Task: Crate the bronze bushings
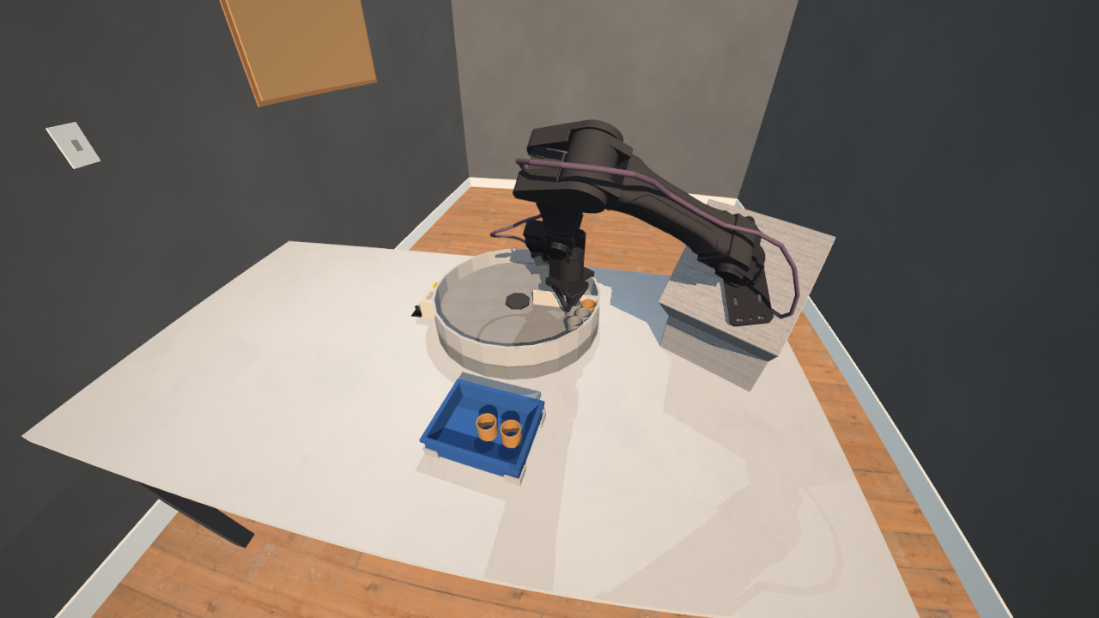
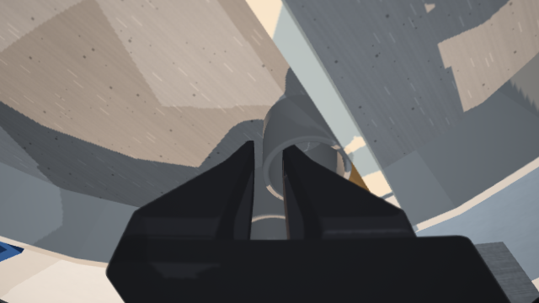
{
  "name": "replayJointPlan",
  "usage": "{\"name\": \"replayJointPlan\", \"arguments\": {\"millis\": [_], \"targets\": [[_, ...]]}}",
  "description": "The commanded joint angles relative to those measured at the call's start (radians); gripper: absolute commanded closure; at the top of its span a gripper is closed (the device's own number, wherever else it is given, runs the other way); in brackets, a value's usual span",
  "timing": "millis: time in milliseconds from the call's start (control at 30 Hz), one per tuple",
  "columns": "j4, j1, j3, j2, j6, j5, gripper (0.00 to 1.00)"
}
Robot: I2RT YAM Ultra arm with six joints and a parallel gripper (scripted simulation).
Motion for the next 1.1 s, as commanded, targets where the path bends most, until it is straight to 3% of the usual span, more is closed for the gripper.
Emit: {"name": "replayJointPlan", "arguments": {"millis": [0, 967, 1000, 1067], "targets": [[0.026, -0.019, 0.031, 0.011, 0.007, 0.006, 0.85], [0.026, -0.019, 0.031, 0.011, 0.007, 0.006, 0.85], [0.026, -0.019, 0.031, 0.011, 0.007, 0.006, 1.0], [0.026, -0.019, 0.03, 0.011, 0.006, 0.01, 1.0]]}}
